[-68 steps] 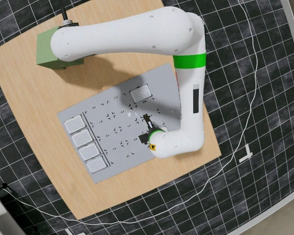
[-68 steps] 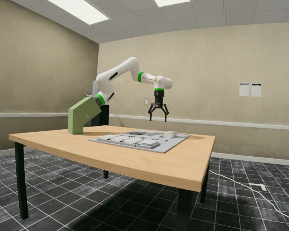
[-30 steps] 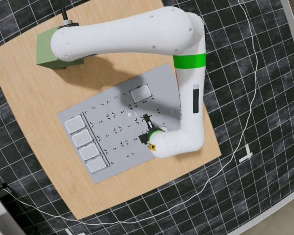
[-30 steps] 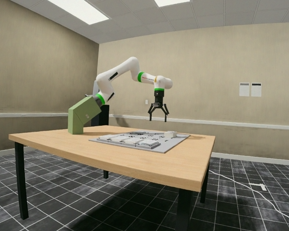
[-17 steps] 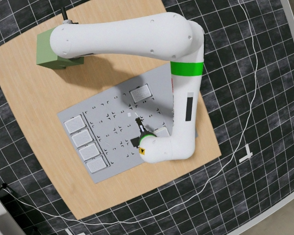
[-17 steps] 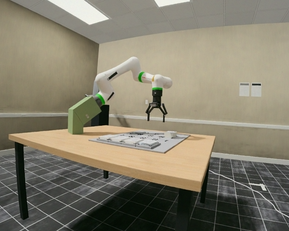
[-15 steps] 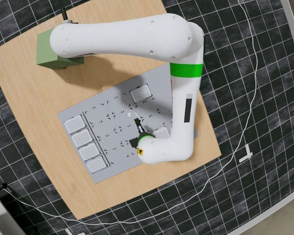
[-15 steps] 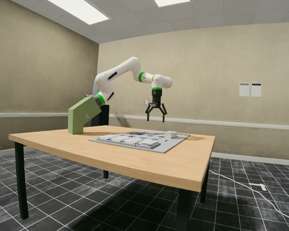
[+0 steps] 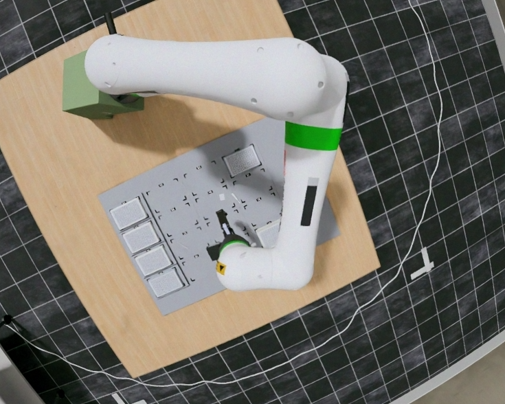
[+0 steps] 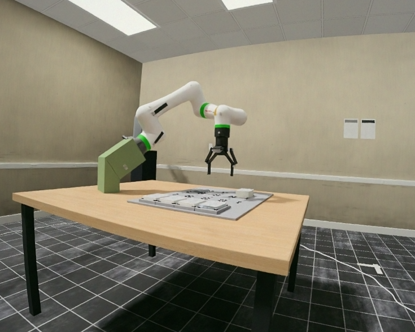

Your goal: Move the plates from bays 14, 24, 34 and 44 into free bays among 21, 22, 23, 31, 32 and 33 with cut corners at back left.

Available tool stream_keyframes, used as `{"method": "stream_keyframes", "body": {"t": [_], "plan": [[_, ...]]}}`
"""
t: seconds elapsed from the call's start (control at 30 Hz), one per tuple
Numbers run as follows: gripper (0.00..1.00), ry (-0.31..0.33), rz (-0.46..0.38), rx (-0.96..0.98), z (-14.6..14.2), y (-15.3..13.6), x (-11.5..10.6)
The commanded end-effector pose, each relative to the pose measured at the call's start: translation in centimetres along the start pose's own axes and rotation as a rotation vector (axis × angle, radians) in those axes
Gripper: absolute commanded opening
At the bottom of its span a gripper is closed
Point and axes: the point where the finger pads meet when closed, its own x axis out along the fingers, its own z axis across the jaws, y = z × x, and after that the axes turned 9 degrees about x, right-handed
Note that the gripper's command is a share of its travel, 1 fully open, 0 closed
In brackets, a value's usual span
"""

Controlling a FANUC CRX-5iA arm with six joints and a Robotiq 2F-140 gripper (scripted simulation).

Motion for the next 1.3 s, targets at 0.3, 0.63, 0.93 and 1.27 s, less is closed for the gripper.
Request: {"method": "stream_keyframes", "body": {"t": [0.3, 0.63, 0.93, 1.27], "plan": [[1.0, 0.001, 0.001, -0.001, -0.7, 3.9, -0.1], [1.0, 0.001, 0.001, -0.001, -0.9, 5.5, -0.1], [1.0, 0.001, 0.001, -0.001, -0.9, 5.5, -0.1], [1.0, 0.001, 0.001, -0.001, -0.9, 5.5, -0.1]]}}
